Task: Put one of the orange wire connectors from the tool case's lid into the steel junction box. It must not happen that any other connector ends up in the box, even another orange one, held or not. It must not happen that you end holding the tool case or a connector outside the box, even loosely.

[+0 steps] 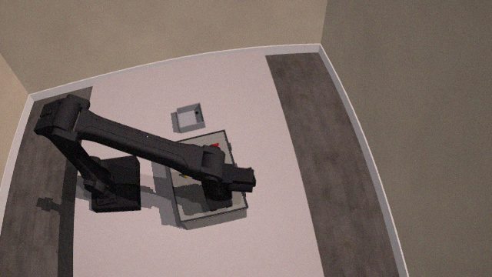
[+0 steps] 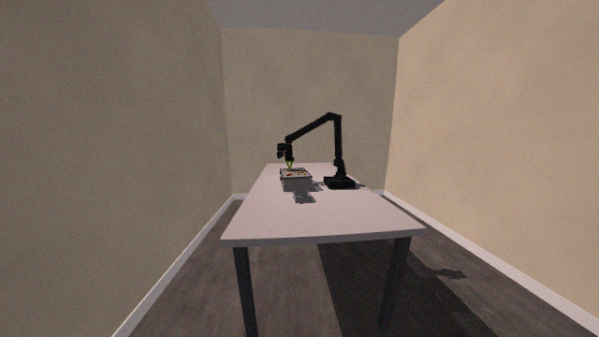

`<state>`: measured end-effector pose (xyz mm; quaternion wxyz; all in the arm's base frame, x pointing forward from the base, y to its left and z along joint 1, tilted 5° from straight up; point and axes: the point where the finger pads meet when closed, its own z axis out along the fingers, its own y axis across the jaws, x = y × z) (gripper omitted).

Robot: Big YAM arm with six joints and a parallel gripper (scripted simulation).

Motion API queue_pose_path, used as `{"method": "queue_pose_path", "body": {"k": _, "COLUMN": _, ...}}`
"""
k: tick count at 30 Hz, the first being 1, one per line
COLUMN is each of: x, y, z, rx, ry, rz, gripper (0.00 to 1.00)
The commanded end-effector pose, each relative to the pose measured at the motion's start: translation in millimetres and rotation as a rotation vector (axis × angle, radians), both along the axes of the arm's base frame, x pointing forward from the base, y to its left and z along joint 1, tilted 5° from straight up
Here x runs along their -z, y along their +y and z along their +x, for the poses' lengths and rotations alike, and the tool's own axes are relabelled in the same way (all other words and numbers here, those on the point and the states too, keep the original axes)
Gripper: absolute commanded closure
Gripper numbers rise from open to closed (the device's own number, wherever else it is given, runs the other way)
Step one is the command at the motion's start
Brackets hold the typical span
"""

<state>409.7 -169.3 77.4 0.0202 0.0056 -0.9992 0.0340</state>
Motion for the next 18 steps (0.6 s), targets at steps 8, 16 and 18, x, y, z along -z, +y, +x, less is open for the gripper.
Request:
{"method": "queue_pose_path", "body": {"k": 8, "x": -50, "y": -2, "z": 25.3, "rx": -0.002, "ry": -0.084, "rz": -0.029, "gripper": 0.94}}
{"method": "queue_pose_path", "body": {"k": 16, "x": -66, "y": -1, "z": 26.8, "rx": -0.005, "ry": -0.090, "rz": -0.031, "gripper": 0.94}}
{"method": "queue_pose_path", "body": {"k": 18, "x": -69, "y": 0, "z": 26.9, "rx": -0.006, "ry": -0.091, "rz": -0.032, "gripper": 0.94}}
